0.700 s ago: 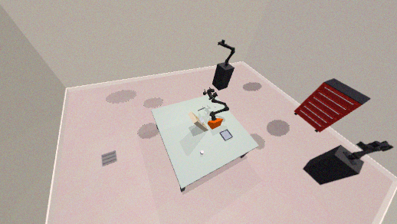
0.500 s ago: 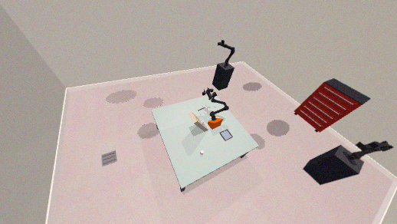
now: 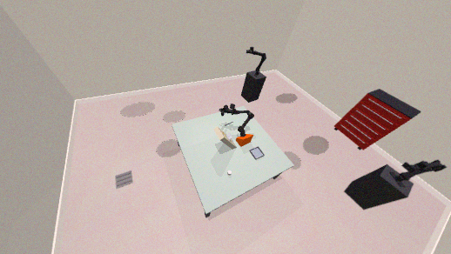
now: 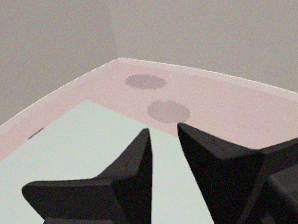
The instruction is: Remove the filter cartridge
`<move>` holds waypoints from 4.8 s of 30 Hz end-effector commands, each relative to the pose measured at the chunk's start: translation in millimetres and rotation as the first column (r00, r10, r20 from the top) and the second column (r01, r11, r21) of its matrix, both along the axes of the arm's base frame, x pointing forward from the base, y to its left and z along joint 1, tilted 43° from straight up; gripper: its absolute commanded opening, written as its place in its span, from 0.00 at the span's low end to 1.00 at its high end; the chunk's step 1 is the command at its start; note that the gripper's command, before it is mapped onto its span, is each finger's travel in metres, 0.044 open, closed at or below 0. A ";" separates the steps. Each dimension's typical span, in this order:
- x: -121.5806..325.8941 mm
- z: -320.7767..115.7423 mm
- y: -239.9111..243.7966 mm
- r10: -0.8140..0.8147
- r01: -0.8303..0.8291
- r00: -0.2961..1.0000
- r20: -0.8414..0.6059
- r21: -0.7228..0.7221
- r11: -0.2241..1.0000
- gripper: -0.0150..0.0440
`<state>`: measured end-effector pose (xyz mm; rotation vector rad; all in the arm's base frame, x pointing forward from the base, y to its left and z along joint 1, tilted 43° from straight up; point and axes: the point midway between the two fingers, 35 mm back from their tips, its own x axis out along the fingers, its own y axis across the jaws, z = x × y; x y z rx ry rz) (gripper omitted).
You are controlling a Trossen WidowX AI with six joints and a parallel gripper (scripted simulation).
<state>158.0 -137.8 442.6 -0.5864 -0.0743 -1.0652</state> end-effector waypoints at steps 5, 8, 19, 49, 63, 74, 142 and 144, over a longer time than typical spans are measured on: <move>93.9 -63.5 45.6 0.243 -0.192 0.939 -0.244 0.217 0.957 0.43; 120.6 -92.8 76.9 0.323 -0.231 0.880 -0.348 0.280 0.932 0.43; 145.7 -195.7 219.3 0.432 -0.314 0.557 -0.709 0.302 0.900 0.43; 140.2 -253.1 277.3 0.368 -0.369 0.449 -0.815 0.206 0.906 0.43; 158.1 -260.3 265.8 0.367 -0.371 0.452 -0.813 0.203 0.906 0.43; 165.5 -263.4 259.3 0.365 -0.374 0.456 -0.812 0.198 0.906 0.43; 168.2 -264.6 258.6 0.365 -0.374 0.456 -0.812 0.197 0.906 0.43; 168.3 -264.6 258.6 0.365 -0.374 0.456 -0.812 0.197 0.906 0.43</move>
